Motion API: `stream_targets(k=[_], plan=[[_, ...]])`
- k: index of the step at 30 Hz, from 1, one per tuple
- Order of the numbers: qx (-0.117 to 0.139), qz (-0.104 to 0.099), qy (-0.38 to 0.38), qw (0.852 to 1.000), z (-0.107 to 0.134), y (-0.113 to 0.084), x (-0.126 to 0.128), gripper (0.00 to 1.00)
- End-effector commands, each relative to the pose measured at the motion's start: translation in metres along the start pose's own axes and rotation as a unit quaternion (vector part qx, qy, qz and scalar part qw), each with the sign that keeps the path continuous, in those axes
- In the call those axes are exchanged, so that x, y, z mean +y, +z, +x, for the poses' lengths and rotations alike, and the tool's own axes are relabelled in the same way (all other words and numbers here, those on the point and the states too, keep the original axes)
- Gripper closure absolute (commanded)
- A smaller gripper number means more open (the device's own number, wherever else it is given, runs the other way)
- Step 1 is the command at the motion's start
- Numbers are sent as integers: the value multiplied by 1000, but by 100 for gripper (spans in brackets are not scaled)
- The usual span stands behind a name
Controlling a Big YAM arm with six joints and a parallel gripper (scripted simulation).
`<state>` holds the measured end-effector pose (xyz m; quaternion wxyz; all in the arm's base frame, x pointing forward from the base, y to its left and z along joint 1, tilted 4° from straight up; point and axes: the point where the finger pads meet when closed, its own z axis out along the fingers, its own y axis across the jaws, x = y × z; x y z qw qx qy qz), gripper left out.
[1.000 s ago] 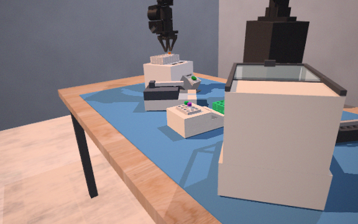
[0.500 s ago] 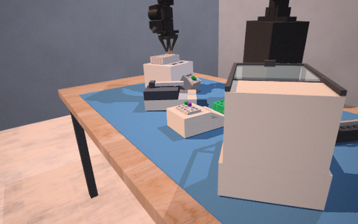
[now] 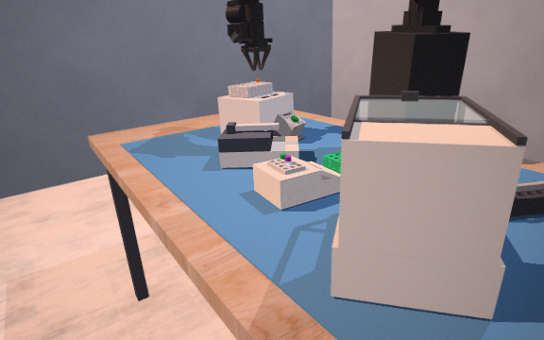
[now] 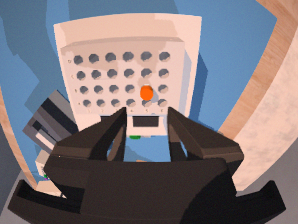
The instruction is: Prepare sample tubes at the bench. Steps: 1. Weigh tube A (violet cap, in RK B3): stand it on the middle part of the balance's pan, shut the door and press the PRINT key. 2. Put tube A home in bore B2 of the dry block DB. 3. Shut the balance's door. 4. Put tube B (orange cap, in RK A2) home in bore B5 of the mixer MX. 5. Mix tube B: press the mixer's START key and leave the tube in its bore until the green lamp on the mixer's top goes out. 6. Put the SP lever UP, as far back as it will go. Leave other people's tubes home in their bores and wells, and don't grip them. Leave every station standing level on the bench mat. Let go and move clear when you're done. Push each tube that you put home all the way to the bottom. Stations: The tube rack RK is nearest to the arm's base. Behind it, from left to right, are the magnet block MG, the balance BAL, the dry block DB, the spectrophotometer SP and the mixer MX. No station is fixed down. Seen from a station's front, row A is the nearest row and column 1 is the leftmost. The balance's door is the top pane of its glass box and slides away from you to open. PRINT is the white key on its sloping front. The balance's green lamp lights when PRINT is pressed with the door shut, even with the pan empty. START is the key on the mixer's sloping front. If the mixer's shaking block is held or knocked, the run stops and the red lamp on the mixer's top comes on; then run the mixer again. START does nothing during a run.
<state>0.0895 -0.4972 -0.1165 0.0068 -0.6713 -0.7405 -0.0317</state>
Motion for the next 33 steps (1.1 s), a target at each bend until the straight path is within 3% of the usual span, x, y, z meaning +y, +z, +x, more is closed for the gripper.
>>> stream_targets(k=[1,6,7,9,10,33], plan=[[-30,-2,-8,1000,-28,-32,3,64],[-30,-2,-7,1000,-28,-38,2,64],[-8,0,-6,1000,-19,-17,0,64],[-19,-1,-6,1000,-24,-30,0,64],[-14,-1,-2,1000,-15,-24,1,64],[-14,-1,-2,1000,-15,-24,1,64]])
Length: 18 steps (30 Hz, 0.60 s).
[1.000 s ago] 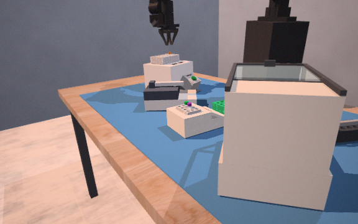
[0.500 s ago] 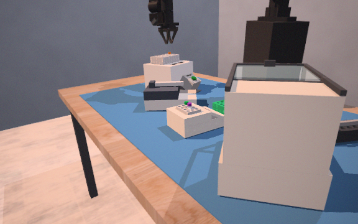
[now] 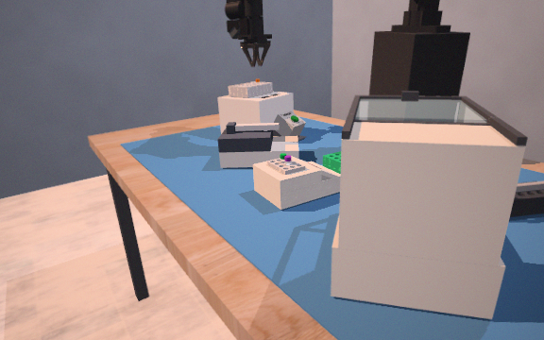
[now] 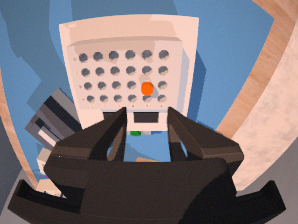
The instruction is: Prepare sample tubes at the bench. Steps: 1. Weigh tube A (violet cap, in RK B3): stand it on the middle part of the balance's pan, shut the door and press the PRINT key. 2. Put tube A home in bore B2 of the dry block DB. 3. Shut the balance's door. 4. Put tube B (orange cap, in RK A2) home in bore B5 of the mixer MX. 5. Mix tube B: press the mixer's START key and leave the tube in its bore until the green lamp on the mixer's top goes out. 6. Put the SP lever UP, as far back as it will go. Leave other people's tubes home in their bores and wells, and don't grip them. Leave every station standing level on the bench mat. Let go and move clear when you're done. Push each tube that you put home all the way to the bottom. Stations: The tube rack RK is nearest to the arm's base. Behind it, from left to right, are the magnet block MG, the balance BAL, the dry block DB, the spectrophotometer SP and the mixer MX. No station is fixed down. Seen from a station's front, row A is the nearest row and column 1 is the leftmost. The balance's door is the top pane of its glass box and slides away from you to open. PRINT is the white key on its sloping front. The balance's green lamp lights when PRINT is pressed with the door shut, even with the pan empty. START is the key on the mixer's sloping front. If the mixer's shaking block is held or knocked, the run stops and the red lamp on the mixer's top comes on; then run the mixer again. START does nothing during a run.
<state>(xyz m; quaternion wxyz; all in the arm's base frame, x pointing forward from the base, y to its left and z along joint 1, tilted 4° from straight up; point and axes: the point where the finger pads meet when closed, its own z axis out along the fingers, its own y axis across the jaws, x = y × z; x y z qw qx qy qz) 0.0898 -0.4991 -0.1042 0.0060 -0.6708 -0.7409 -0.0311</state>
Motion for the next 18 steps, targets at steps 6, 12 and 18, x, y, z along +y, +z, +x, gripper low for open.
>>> stream_targets(k=[6,12,18], plan=[[-13,-1,-1,1000,-14,-11,1,64],[-13,-1,-1,1000,-14,-11,1,64],[-20,-1,-24,1000,6,-7,9,100]])
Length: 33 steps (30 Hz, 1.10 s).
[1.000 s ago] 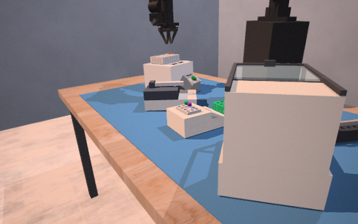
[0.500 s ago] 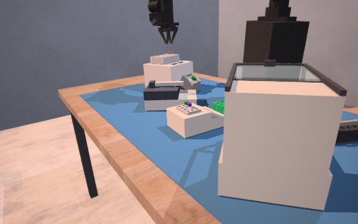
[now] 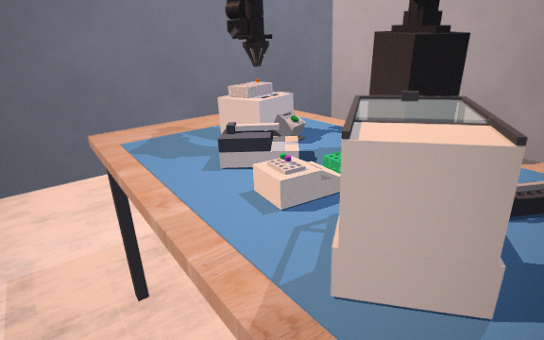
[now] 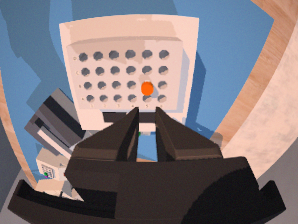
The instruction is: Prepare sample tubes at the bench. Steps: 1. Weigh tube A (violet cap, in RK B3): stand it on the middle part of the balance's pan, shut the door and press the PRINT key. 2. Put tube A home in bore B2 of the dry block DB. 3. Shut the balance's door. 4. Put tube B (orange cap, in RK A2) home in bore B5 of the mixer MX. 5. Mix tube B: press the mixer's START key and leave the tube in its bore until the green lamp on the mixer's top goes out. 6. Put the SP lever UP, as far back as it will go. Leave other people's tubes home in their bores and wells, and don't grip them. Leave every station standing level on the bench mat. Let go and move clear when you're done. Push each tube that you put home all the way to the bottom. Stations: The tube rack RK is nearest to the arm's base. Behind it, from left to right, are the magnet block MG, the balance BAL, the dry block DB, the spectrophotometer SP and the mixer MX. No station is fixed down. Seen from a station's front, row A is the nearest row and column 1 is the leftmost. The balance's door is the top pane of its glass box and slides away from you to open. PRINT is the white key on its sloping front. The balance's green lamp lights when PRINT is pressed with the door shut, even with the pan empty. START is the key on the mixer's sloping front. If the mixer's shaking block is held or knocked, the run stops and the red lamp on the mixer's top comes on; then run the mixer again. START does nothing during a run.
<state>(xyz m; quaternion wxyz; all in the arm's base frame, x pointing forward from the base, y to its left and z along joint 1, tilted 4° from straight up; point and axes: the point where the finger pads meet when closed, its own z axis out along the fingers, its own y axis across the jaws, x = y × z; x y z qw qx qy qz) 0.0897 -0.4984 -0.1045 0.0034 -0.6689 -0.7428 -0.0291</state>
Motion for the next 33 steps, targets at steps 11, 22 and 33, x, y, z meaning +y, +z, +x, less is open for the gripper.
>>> stream_targets(k=[11,22,33], plan=[[-14,-2,-44,999,59,18,17,100],[-7,-2,-78,997,129,51,27,100],[-9,-2,-90,996,163,74,36,100]])
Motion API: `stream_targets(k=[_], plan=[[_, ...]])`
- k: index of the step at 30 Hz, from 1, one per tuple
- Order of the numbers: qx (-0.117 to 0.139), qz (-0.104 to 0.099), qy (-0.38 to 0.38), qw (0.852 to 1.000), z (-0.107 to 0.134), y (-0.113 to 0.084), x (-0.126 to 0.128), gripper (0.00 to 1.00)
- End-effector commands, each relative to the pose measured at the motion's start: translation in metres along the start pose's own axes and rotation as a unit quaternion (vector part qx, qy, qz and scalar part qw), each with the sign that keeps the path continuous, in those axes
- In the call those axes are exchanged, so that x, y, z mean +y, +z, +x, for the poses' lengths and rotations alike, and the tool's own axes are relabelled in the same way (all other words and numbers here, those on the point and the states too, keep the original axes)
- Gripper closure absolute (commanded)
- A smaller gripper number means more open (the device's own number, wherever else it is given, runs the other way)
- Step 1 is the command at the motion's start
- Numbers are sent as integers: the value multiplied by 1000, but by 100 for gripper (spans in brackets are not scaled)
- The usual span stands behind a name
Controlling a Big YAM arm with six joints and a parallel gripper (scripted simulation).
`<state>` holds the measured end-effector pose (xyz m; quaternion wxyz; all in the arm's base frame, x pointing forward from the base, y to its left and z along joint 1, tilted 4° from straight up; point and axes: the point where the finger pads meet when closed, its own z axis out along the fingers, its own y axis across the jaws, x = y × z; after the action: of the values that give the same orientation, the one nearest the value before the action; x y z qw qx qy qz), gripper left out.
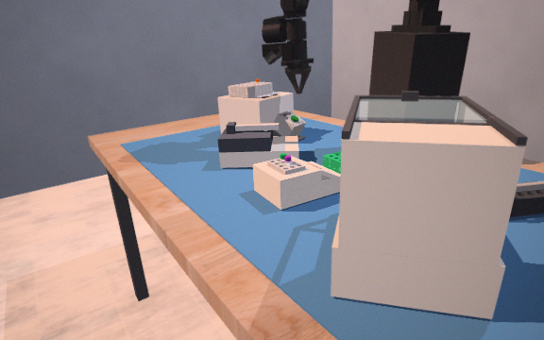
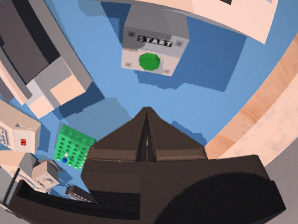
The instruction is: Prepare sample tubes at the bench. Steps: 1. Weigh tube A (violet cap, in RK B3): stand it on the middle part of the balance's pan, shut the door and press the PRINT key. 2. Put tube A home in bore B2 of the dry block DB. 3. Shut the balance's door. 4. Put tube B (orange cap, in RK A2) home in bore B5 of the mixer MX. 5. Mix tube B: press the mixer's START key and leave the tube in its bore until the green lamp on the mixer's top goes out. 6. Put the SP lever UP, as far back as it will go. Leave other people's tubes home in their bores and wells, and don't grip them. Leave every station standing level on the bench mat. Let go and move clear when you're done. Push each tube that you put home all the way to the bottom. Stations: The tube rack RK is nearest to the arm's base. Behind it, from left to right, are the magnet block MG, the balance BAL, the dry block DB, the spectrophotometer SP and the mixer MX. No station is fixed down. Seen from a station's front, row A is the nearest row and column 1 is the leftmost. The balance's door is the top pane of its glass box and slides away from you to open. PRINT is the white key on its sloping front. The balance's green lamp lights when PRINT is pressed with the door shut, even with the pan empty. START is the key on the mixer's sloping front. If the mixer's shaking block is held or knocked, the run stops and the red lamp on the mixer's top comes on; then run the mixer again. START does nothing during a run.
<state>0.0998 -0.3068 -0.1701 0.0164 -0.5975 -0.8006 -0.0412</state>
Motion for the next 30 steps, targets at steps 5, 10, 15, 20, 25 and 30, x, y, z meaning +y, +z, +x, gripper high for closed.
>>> stream_targets(k=[5,10,15,20,25,30], plan=[[-61,3,12,998,-15,-9,4,100],[-109,7,29,994,-10,-8,5,100],[-170,14,56,984,8,3,5,100],[-247,20,82,965,16,3,7,100],[-271,22,91,958,22,3,7,100],[-270,22,91,958,31,4,9,100]])
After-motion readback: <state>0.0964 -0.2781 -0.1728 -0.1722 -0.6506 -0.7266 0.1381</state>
